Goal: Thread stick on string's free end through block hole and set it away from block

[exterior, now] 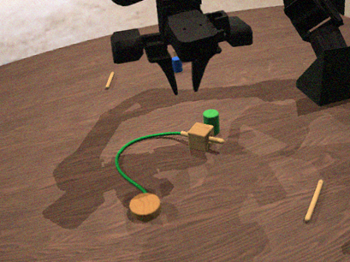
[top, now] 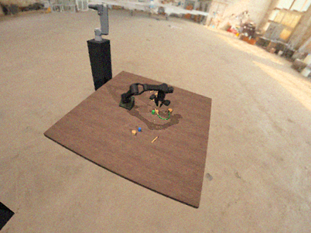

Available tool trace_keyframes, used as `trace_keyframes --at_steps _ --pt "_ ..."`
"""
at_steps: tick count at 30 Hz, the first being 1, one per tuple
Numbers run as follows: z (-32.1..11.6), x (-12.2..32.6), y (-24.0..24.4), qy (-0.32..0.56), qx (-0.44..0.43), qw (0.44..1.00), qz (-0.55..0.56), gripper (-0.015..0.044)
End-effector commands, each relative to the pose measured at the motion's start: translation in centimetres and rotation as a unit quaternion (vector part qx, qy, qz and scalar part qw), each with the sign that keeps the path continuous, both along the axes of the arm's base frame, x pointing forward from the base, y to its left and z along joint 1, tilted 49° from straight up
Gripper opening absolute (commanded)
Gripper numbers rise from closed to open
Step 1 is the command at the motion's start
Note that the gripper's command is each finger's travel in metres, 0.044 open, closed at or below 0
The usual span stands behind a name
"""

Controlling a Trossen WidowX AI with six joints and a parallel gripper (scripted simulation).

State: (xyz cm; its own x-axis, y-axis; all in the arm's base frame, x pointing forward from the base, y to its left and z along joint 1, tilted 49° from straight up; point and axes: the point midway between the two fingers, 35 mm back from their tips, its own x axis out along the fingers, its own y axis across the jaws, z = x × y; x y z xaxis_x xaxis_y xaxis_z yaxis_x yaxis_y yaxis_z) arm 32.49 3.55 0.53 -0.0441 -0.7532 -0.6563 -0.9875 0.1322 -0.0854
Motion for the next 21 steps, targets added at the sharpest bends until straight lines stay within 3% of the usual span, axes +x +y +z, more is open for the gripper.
trace_keyframes --at_steps 1,11,21 --pt "-1.2 -1.3 1.0 -0.288 -0.015 0.921 -0.262 0.0125" --pt "-1.7 -1.8 1.5 -0.438 -0.025 0.807 -0.396 0.0125" --pt "-2.1 -2.3 1.9 -0.564 -0.036 0.649 -0.509 0.0125"
